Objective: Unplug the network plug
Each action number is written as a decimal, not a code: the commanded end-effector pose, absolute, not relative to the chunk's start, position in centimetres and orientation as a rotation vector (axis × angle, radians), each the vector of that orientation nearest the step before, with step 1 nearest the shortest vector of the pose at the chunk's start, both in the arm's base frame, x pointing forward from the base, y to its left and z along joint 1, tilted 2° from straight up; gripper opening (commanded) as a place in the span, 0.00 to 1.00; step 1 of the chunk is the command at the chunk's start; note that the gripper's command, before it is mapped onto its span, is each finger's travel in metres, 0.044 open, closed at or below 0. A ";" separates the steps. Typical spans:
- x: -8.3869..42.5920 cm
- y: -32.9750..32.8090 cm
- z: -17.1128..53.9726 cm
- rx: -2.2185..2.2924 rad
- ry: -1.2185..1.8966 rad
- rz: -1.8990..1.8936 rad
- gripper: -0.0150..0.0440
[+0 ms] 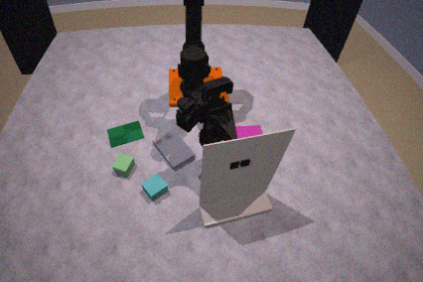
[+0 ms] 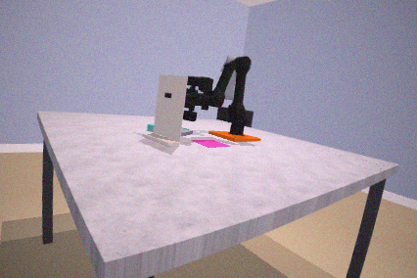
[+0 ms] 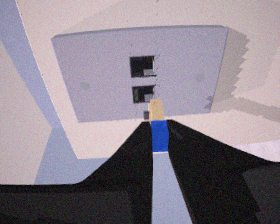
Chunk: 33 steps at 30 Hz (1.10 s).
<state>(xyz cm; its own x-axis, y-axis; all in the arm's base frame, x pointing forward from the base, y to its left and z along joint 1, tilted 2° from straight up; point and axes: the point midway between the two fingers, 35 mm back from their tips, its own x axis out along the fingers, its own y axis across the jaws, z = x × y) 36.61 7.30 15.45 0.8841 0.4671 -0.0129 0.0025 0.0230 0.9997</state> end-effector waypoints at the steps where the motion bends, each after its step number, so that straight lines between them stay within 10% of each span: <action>1: 36.2 7.2 15.5 1.516 0.387 0.378 0.25; 33: 34.4 6.6 15.5 1.516 0.389 0.377 0.25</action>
